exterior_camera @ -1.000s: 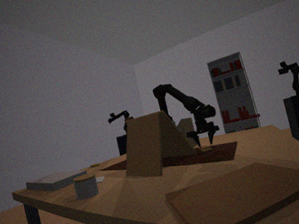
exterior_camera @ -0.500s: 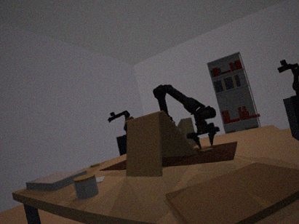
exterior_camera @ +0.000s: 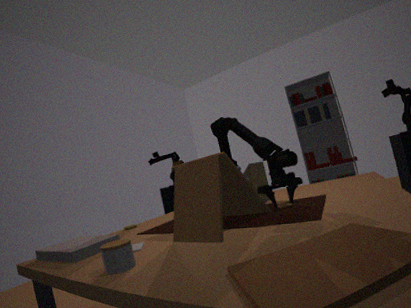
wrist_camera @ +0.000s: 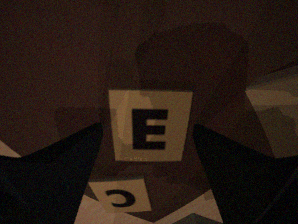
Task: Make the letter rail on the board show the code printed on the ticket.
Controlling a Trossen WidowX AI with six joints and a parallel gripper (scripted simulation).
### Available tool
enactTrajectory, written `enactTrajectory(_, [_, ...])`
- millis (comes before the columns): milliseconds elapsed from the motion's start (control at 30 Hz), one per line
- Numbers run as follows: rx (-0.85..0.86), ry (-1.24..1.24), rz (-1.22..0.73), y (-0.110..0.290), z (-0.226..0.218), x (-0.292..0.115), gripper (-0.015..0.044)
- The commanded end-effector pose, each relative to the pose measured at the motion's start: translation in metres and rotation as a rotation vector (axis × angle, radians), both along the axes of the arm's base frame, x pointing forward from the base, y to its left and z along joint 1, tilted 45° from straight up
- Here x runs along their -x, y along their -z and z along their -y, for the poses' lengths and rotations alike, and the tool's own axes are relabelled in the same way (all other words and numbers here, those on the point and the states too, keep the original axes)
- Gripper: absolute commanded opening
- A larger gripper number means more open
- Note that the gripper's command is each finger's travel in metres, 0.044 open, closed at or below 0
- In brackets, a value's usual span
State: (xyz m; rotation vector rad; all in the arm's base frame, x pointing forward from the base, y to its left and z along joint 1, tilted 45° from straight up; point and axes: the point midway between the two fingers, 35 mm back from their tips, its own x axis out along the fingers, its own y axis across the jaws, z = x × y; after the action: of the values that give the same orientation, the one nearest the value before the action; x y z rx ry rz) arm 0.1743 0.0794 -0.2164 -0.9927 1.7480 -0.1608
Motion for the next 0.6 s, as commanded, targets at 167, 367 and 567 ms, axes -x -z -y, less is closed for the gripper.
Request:
enactTrajectory(167, [0.003,-0.005,0.001,0.0003,0.0009,-0.0003,0.034])
enactTrajectory(367, [0.003,-0.005,0.001,0.0003,0.0009,-0.0003,0.0307])
enactTrajectory(567, [0.003,-0.005,0.001,0.0003,0.0009,-0.0003,0.0267])
